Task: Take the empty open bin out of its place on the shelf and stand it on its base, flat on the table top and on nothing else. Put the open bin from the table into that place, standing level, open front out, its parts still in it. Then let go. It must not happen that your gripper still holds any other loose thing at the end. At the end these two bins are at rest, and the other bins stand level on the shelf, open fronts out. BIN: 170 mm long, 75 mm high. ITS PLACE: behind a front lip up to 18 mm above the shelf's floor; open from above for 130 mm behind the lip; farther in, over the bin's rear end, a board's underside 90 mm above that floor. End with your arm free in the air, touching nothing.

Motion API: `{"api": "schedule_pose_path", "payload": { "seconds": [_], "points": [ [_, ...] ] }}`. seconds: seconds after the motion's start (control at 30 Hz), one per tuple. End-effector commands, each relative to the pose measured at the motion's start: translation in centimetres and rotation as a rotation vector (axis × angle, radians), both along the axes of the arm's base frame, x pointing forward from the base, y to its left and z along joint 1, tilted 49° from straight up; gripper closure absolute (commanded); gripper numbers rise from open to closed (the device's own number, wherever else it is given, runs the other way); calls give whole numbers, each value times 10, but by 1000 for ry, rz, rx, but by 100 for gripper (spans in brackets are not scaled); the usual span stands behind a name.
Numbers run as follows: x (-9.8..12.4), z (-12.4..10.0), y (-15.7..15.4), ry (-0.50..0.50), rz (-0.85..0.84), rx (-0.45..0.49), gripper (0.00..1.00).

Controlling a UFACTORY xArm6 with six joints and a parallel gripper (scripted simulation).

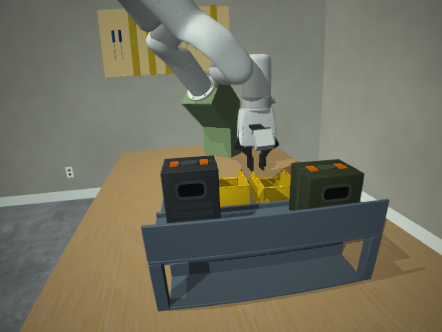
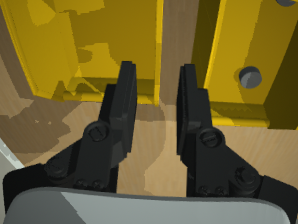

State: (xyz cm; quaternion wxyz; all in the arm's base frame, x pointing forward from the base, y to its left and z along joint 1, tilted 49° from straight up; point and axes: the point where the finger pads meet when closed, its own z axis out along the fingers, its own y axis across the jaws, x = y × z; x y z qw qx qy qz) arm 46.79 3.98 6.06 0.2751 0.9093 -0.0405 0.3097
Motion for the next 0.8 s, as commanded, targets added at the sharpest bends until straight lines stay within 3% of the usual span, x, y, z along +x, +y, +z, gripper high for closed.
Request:
{"api": "schedule_pose_path", "payload": {
  "seconds": [0.0, 0.77],
  "points": [
    [3, -2, -1, -2, 2, 1, 74],
    [8, -8, -6, -2, 2, 1, 74]
  ]
}}
